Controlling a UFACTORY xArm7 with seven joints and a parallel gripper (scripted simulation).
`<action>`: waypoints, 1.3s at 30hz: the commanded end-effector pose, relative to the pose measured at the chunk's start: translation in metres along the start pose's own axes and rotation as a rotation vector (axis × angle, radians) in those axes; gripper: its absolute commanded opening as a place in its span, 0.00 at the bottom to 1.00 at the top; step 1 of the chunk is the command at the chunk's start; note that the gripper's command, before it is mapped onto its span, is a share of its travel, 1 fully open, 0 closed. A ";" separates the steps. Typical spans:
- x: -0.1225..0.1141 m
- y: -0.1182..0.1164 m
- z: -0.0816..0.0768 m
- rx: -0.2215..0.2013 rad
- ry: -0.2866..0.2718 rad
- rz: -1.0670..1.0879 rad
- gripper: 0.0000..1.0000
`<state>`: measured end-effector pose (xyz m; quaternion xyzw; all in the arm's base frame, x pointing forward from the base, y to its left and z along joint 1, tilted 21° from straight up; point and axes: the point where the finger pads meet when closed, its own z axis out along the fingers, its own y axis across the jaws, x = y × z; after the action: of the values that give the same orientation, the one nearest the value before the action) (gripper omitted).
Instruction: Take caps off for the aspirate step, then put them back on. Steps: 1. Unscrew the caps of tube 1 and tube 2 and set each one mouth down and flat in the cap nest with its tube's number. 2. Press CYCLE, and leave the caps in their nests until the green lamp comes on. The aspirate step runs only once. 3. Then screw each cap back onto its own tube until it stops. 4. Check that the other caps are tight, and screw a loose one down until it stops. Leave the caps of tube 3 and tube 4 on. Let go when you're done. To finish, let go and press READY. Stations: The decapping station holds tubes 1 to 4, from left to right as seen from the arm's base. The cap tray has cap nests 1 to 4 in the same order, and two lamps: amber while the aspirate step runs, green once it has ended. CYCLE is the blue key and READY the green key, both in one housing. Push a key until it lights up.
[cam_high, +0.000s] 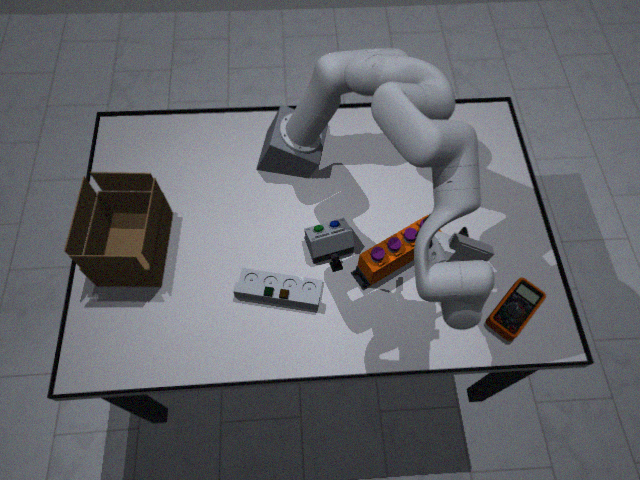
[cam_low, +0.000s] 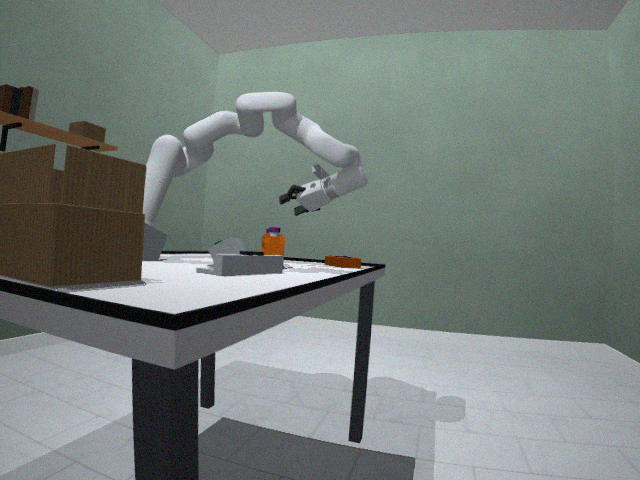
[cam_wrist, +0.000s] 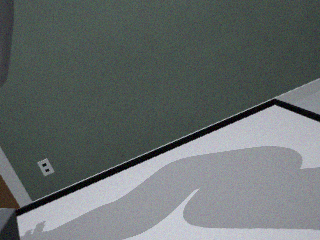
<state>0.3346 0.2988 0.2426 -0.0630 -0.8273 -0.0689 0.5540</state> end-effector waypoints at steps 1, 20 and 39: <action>0.001 0.000 -0.002 -0.002 -0.004 -0.002 1.00; 0.001 0.000 -0.002 -0.002 -0.004 -0.002 0.46; 0.001 0.000 -0.002 -0.002 -0.004 -0.002 0.46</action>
<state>0.3346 0.2988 0.2426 -0.0630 -0.8273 -0.0689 0.5540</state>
